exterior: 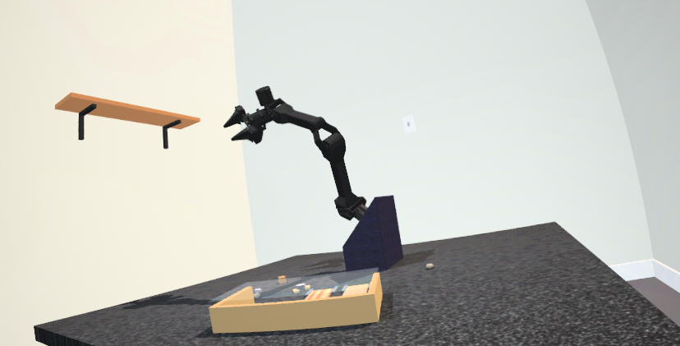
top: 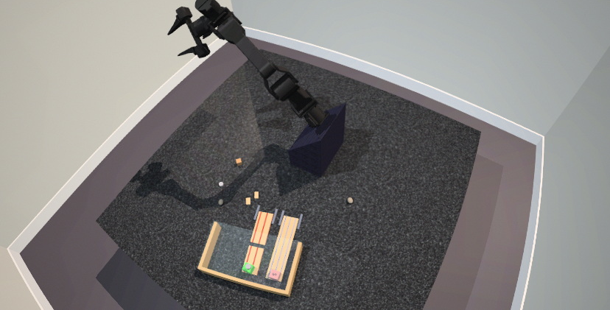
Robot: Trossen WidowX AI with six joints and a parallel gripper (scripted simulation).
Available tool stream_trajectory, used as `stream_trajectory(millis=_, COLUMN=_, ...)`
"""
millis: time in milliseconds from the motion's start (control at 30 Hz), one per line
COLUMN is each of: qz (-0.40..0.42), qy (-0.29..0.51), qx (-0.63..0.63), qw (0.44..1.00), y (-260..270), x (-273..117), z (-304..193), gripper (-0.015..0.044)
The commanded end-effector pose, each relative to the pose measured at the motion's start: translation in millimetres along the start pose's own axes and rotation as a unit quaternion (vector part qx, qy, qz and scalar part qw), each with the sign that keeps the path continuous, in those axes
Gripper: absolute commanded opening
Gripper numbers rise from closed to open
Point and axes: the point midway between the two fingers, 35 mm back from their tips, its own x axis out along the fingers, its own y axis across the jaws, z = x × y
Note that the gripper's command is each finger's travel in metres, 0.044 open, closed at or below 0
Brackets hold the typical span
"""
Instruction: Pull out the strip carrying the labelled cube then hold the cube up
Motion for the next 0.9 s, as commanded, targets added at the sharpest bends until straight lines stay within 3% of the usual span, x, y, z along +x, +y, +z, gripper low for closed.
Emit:
stream_trajectory(millis=0, qz=0.003, qy=-0.002, qx=0.001, qw=1.0, y=0.7, x=0.0, z=2.5, gripper=0.04)
stream_trajectory(millis=433, qz=0.098, qy=0.035, qx=-0.042, qw=0.994, y=34.6, x=5.8, z=130.4, gripper=0.04)
stream_trajectory(millis=633, qz=0.102, qy=0.048, qx=-0.07, qw=0.991, y=12.5, x=44.0, z=174.8, gripper=0.04)
stream_trajectory(millis=867, qz=0.07, qy=0.05, qx=-0.125, qw=0.988, y=-52.3, x=111.3, z=198.6, gripper=0.04)
